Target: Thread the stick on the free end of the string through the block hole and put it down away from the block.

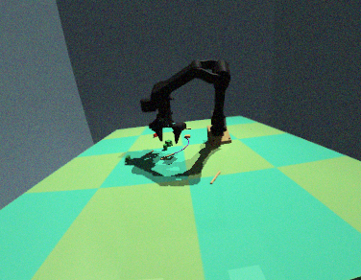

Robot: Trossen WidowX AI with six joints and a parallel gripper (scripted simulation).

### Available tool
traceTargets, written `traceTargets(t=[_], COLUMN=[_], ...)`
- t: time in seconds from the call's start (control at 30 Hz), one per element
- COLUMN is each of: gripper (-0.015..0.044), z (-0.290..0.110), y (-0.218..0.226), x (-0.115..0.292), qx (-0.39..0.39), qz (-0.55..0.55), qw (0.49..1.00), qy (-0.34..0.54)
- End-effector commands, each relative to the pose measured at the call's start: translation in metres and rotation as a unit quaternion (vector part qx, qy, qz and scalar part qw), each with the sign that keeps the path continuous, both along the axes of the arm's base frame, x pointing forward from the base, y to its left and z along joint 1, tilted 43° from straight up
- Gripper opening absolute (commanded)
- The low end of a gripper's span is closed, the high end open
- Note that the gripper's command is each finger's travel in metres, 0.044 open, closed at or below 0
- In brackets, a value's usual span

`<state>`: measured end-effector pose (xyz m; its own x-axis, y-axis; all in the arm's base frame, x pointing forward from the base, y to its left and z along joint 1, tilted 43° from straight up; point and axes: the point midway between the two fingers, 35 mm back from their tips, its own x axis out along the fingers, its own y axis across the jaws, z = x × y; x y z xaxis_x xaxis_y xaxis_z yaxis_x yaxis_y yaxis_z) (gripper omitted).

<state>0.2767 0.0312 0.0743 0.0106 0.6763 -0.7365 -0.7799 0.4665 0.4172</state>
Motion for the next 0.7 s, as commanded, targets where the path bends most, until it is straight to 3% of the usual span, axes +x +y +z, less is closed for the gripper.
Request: traceTargets(t=[0.0, 0.27, 0.67], gripper=[0.044, 0.044, 0.0125], z=[0.0118, 0.0118, 0.0118], y=[0.0127, 0.0127, 0.0127], x=[-0.0094, -0.0094, -0.0094], qx=[0.007, 0.007, 0.007], qz=[-0.103, -0.103, -0.103], qw=[0.99, 0.99, 0.99], qy=[0.101, 0.101, 0.101])
